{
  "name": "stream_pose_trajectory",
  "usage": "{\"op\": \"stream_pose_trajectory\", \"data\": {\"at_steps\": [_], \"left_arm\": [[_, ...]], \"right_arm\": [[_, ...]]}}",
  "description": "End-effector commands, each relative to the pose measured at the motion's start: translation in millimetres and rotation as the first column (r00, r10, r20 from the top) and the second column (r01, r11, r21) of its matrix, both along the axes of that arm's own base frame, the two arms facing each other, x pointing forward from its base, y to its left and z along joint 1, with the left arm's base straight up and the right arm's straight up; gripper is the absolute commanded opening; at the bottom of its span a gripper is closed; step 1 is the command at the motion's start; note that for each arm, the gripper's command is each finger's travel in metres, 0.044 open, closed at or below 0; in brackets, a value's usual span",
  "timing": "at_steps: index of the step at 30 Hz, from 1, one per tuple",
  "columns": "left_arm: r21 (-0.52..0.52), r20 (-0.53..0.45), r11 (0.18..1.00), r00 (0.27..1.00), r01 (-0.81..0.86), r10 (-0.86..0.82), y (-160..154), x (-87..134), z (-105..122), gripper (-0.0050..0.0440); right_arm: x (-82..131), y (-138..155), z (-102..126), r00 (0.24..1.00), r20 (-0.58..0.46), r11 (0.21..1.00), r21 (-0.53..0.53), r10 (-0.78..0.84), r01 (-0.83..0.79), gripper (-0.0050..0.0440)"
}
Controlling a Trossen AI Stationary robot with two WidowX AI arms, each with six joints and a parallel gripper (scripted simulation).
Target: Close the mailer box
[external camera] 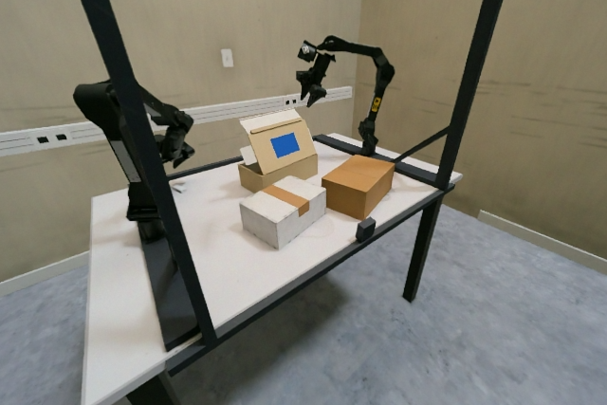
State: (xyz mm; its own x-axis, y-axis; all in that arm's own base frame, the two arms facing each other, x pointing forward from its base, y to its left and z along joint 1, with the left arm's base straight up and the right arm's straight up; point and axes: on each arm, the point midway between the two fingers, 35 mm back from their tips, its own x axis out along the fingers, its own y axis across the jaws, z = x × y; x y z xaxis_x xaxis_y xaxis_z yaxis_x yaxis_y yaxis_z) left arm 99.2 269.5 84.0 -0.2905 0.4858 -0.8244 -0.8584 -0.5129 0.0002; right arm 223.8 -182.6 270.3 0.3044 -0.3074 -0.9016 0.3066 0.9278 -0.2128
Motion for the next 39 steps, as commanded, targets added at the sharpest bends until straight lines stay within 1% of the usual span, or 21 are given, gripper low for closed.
{"op": "stream_pose_trajectory", "data": {"at_steps": [1, 19, 22, 26, 29, 32, 34, 37, 39], "left_arm": [[0.023, 0.014, 1.000, 1.000, 0.000, -0.001, 3, 2, 7, 0.0400], [0.023, 0.014, 1.000, 1.000, 0.000, -0.001, 3, 2, 7, 0.0400], [0.021, 0.015, 0.999, 0.999, 0.034, -0.035, -4, 3, 10, 0.0400], [0.039, 0.021, 0.991, 0.992, 0.125, -0.125, -17, 7, 24, 0.0400], [0.061, 0.026, 0.971, 0.972, 0.232, -0.234, -34, 12, 40, 0.0400], [0.086, 0.028, 0.934, 0.936, 0.346, -0.350, -51, 16, 57, 0.0400], [0.086, 0.028, 0.934, 0.936, 0.346, -0.350, -51, 16, 57, 0.0400], [0.130, 0.034, 0.883, 0.888, 0.451, -0.459, -66, 24, 81, 0.0400], [0.153, 0.031, 0.834, 0.841, 0.530, -0.540, -79, 27, 96, 0.0400]], "right_arm": [[-1, 0, 8, 1.000, 0.022, 1.000, -0.017, -0.002, 0.002, 0.0400], [-1, 0, 8, 1.000, 0.022, 1.000, -0.017, -0.002, 0.002, 0.0400], [-4, 9, 11, 0.999, 0.050, 1.000, -0.009, 0.005, -0.004, 0.0400], [-13, 29, 27, 0.989, 0.144, 1.000, -0.002, 0.024, -0.024, 0.0400], [-22, 54, 46, 0.965, 0.258, 0.999, 0.002, 0.045, -0.048, 0.0400], [-33, 81, 65, 0.925, 0.374, 0.997, 0.003, 0.068, -0.075, 0.0400], [-33, 81, 65, 0.925, 0.374, 0.997, 0.003, 0.068, -0.075, 0.0400], [-42, 103, 80, 0.883, 0.461, 0.995, 0.003, 0.085, -0.098, 0.0400], [-47, 114, 88, 0.857, 0.506, 0.994, 0.002, 0.093, -0.109, 0.0400]]}}
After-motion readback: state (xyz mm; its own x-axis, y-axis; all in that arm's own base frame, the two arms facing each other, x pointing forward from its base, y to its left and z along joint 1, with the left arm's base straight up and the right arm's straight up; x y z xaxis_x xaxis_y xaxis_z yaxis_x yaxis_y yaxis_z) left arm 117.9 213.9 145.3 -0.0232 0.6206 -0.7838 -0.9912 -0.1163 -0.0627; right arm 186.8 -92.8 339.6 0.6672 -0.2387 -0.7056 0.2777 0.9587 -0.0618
